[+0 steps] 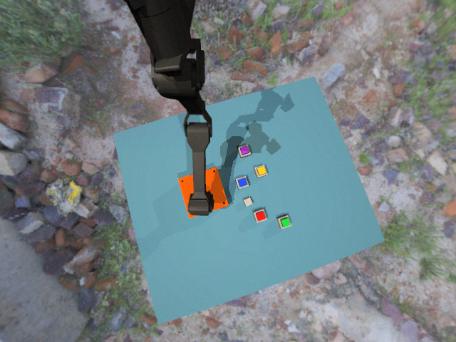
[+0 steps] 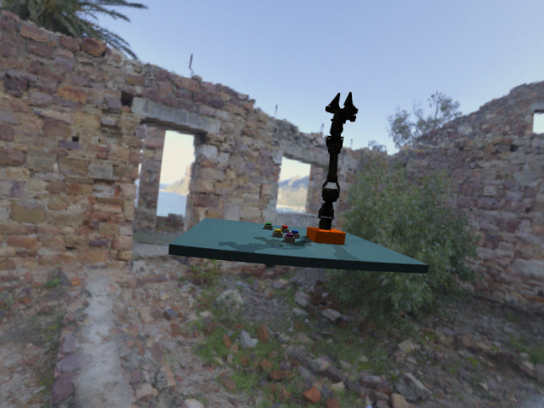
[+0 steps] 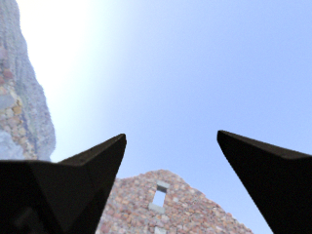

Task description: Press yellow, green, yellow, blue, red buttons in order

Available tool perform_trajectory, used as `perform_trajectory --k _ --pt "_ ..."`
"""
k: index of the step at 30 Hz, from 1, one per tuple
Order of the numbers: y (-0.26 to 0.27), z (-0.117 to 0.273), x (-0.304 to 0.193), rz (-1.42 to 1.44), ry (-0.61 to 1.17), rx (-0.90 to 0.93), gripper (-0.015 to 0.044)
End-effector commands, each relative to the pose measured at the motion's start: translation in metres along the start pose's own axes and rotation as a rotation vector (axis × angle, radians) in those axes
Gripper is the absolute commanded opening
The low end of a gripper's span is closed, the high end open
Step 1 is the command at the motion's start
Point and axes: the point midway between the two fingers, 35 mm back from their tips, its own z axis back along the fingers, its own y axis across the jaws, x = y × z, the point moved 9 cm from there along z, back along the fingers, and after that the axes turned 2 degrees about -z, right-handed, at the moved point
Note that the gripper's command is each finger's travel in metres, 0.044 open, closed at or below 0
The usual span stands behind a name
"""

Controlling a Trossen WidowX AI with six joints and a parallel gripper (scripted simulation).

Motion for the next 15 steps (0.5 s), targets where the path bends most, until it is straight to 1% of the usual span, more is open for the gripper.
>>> perform_trajectory --k 1,3,4,5,9,15 --pt "-0.003 -0.001 0.004 -0.010 -0.006 -0.010 0.0400" --pt "-0.029 -0.004 0.037 -0.083 -0.058 -0.099 0.0400" --pt "-0.040 -0.005 0.053 -0.075 -0.097 -0.150 0.0400" --pt "-0.042 -0.005 0.055 -0.074 -0.102 -0.157 0.0400" --pt "-0.071 -0.005 0.087 -0.057 -0.176 -0.282 0.0400" --pt "-0.136 0.010 0.134 -0.032 -0.258 -0.562 0.0400"
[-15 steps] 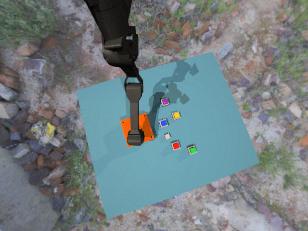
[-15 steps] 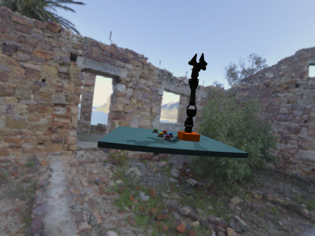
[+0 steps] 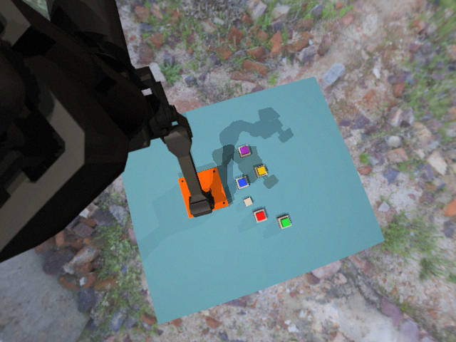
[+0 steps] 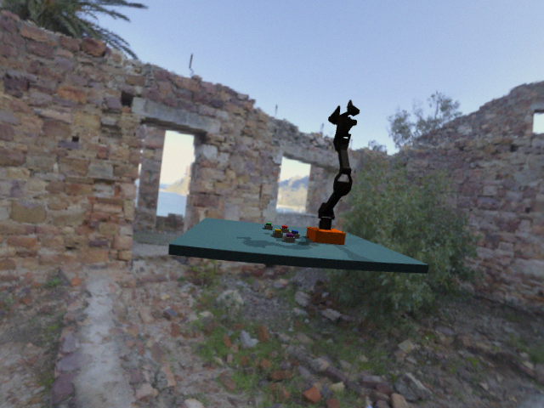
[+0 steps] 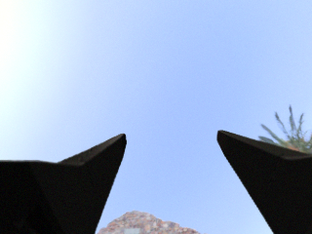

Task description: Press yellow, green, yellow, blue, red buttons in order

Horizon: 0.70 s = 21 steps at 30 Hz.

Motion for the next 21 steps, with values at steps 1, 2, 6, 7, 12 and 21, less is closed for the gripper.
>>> perform_trajectory --k 1,2,6,7,12,21 --pt "-0.049 -0.012 0.031 0.030 -0.044 -0.208 0.0400" --pt "-0.062 -0.014 0.036 0.037 -0.049 -0.258 0.0400" --pt "-0.111 -0.015 0.052 0.067 -0.040 -0.460 0.0400" --pt "-0.124 -0.014 0.054 0.075 -0.031 -0.510 0.0400" --pt "-0.188 -0.001 0.055 0.116 0.056 -0.765 0.0400" --pt "-0.286 0.053 0.021 0.193 0.390 -1.179 0.0400"
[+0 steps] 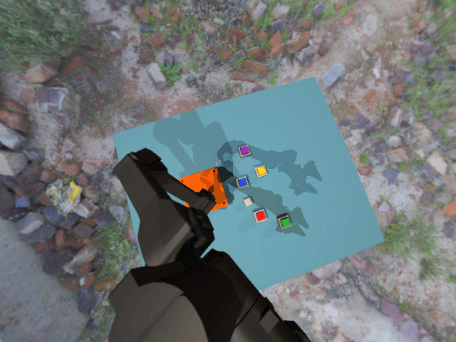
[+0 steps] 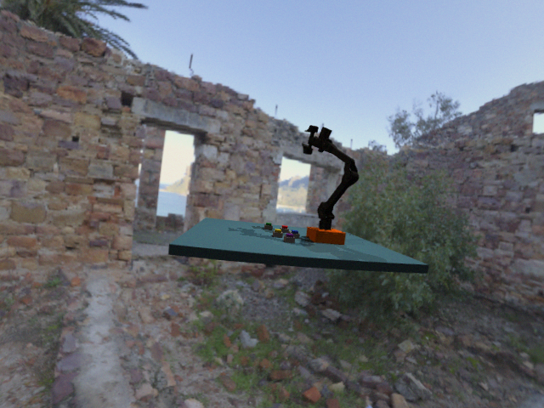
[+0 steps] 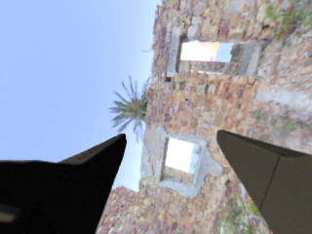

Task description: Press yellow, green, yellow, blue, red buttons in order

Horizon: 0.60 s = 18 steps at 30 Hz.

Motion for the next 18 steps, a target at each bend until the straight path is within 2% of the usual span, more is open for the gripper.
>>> perform_trajectory --k 1,9,18 --pt "-0.042 -0.022 -0.033 0.111 0.168 -0.181 0.0400" --pt "-0.114 -0.031 -0.109 0.361 0.548 -0.437 0.0400" --pt "-0.182 0.010 -0.198 0.708 1.070 -0.598 0.0400"
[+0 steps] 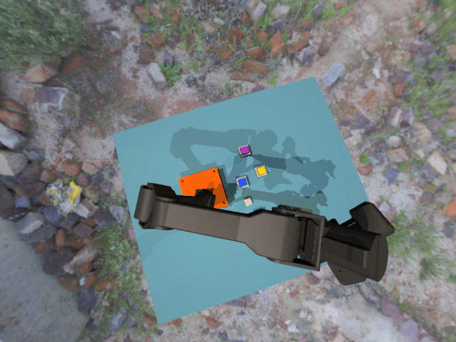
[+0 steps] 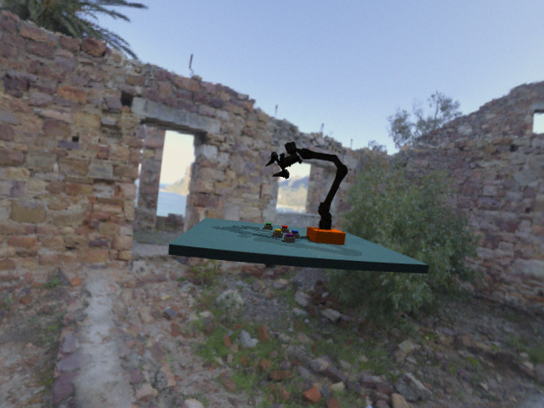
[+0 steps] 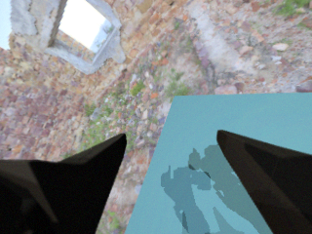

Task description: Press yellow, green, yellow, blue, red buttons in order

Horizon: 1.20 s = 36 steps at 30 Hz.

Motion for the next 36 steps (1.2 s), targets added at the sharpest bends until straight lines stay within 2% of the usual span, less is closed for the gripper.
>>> perform_trajectory --k 1,8,16,27,32,36 --pt "-0.001 -0.026 -0.053 0.219 0.233 -0.073 0.0400" --pt "-0.009 -0.045 -0.148 0.632 0.620 -0.154 0.0400" --pt "-0.036 -0.027 -0.255 1.195 1.096 -0.199 0.0400" --pt "-0.039 -0.024 -0.262 1.240 1.133 -0.201 0.0400" --pt "-0.073 -0.050 -0.292 1.240 1.133 -0.201 0.0269" --pt "-0.081 -0.054 -0.297 1.240 1.133 -0.201 0.0164"
